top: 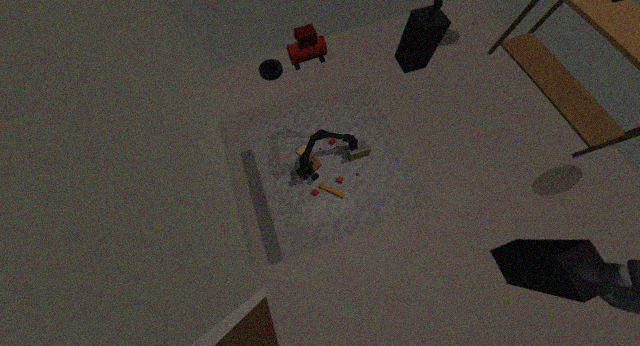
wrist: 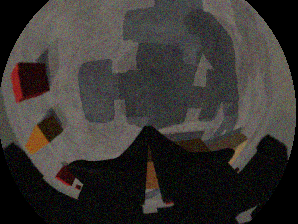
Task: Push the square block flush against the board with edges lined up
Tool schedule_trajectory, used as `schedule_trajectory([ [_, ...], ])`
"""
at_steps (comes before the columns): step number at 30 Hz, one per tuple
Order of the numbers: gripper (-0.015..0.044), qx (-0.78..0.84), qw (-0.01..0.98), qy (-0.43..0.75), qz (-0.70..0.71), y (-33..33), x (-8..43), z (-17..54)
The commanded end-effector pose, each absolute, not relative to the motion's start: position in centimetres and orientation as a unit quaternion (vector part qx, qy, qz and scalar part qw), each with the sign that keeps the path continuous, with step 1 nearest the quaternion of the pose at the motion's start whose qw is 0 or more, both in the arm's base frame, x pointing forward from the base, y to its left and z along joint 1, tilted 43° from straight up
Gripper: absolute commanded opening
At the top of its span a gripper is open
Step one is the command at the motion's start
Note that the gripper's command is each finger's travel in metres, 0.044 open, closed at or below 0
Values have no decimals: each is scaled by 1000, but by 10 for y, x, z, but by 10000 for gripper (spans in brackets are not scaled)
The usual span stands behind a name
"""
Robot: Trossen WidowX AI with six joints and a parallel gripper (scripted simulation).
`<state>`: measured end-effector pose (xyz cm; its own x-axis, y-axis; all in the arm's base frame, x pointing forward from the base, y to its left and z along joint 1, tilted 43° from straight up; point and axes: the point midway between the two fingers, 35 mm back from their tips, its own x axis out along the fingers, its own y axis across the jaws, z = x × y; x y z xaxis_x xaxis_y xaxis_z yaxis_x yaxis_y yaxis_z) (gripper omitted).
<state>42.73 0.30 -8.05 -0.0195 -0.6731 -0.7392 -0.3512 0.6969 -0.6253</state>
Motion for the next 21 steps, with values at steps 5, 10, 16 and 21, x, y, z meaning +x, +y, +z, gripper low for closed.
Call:
schedule_trajectory([
  [5,0,-370,601,696,-133,4,424,-77],
  [10,0,-370,601,696,-133,3,420,-75],
  [16,0,-370,601,696,-133,1,414,-74],
  [21,0,-370,601,696,-133,0,409,-72],
])
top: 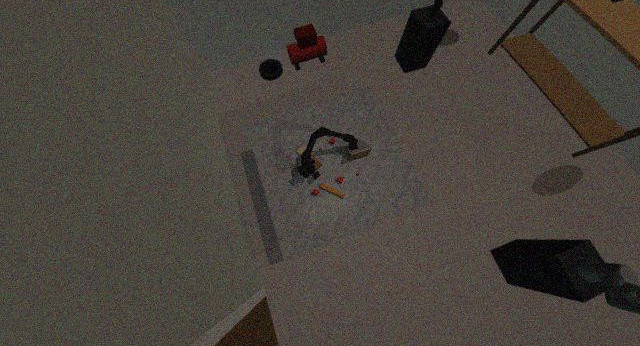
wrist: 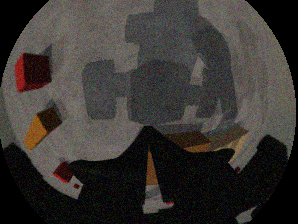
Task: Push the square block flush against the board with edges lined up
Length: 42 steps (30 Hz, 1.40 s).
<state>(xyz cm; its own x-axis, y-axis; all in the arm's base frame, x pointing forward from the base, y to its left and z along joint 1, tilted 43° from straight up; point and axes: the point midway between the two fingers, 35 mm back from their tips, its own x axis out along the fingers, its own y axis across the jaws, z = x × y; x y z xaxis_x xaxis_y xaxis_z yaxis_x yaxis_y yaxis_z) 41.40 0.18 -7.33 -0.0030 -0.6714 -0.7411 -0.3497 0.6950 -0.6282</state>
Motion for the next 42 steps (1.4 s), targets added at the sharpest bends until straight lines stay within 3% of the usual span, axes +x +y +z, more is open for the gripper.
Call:
schedule_trajectory([
  [1,0,-370,601,696,-133,0,408,-72],
  [42,0,-371,600,697,-133,-10,383,-63],
])
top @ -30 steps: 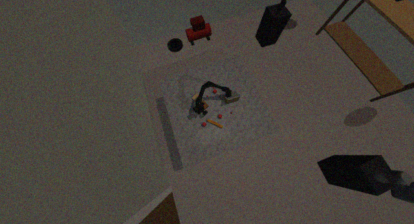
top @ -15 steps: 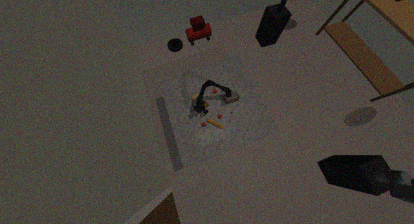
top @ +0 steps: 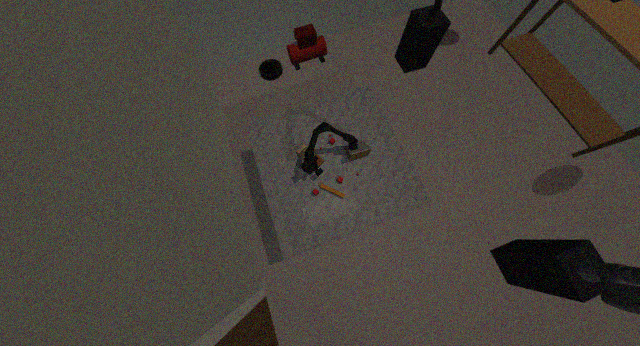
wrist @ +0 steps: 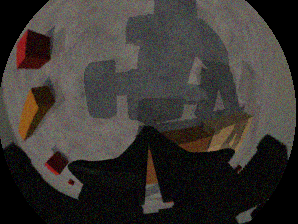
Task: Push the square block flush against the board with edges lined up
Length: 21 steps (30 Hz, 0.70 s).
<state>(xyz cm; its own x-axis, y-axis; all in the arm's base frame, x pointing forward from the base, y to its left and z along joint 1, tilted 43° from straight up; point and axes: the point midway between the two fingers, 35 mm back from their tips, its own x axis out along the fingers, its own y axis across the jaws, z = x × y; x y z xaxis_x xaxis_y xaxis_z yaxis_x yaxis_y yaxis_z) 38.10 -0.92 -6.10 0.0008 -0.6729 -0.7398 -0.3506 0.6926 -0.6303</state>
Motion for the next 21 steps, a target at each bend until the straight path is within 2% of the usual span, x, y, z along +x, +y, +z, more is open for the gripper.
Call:
schedule_trajectory([
  [1,0,-371,600,696,-133,-10,384,-63],
  [21,0,-370,601,696,-133,-2,415,-71],
])
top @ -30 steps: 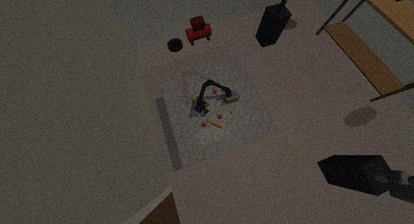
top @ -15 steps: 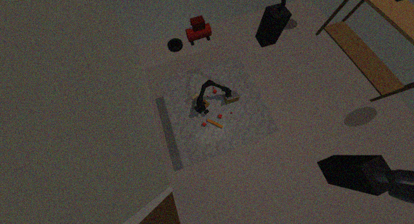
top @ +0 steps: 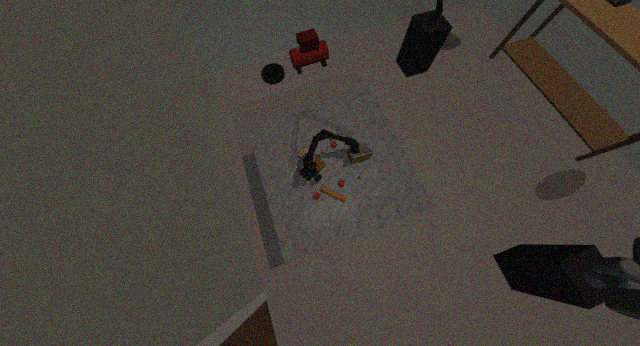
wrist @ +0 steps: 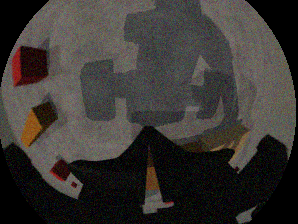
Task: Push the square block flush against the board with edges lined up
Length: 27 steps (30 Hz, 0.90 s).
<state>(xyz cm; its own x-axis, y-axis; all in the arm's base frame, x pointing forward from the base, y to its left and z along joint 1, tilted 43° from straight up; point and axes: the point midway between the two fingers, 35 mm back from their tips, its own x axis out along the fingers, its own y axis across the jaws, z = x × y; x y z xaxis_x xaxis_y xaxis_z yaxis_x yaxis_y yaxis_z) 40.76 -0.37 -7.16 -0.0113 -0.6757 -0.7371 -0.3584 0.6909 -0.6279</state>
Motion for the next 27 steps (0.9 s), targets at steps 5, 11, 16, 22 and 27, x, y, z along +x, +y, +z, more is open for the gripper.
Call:
schedule_trajectory([
  [5,0,-370,601,696,-133,0,422,-73],
  [11,0,-370,599,698,-133,8,421,-66],
  [16,0,-369,601,696,-132,38,420,-33],
  [22,0,-376,601,693,-129,35,417,-31],
  [27,0,-383,594,697,-120,11,382,-1],
])
